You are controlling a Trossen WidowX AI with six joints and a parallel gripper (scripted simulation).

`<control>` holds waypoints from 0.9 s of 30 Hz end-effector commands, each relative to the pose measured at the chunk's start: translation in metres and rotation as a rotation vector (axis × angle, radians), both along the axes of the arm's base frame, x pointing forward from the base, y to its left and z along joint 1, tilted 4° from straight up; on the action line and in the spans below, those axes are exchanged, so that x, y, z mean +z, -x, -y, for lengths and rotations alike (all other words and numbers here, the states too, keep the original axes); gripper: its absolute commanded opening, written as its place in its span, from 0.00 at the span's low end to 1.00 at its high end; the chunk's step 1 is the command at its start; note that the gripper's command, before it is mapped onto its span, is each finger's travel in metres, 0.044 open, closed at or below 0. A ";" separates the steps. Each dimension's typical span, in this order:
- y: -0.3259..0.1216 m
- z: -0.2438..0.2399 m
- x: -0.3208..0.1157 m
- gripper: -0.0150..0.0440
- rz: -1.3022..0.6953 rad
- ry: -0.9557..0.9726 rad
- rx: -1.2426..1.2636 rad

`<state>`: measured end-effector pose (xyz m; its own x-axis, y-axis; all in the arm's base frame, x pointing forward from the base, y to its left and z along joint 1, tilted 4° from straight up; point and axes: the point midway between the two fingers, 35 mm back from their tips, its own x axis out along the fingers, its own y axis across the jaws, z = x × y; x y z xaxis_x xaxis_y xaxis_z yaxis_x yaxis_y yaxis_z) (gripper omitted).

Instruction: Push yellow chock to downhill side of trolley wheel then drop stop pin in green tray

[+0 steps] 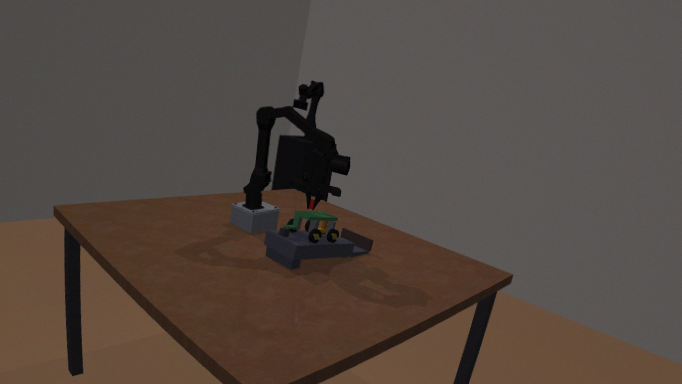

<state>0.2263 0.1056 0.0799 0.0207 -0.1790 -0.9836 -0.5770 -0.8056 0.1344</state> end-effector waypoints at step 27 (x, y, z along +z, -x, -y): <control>0.002 0.004 0.000 0.25 -0.091 -0.108 0.647</control>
